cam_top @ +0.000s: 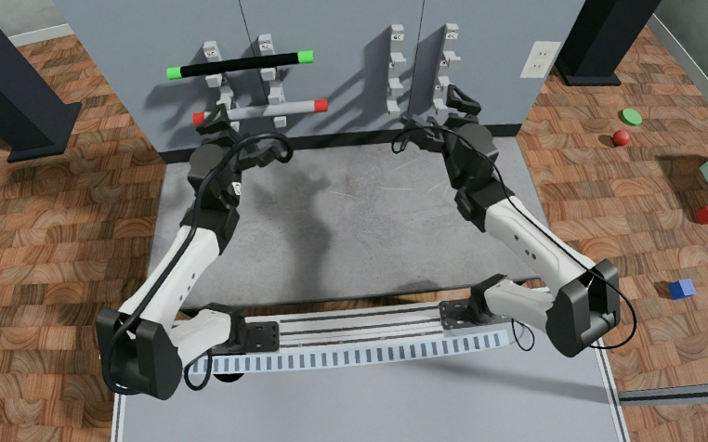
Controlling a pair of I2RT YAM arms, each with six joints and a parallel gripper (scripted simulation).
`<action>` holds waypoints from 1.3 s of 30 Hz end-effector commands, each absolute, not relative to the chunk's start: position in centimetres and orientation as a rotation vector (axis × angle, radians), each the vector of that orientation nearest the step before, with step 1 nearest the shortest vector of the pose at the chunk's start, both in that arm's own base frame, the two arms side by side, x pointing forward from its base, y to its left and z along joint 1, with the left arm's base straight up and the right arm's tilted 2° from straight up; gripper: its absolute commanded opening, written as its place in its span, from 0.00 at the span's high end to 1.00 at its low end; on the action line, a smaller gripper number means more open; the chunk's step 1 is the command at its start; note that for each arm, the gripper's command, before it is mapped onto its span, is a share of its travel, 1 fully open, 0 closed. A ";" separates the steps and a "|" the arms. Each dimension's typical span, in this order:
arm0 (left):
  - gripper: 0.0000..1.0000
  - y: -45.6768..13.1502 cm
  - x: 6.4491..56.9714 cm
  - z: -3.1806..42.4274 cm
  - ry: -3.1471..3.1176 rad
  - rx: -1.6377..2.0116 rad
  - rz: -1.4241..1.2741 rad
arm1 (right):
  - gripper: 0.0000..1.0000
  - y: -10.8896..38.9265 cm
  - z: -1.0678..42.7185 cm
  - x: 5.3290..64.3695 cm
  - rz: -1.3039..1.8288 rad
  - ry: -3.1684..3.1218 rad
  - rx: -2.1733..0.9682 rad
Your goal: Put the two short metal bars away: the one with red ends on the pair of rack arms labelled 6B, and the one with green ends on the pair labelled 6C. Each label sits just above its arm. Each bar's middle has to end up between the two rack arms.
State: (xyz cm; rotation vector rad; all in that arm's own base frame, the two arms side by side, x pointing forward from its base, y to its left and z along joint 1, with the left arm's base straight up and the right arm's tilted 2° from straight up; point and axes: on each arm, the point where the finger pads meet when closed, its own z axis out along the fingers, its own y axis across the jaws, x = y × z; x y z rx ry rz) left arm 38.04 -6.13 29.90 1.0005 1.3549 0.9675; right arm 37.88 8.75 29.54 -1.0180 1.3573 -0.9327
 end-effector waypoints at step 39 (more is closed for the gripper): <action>0.00 -5.4 38.9 26.5 1.210 1.208 1.209 | 0.00 10.4 26.9 38.0 -1.170 1.233 -1.235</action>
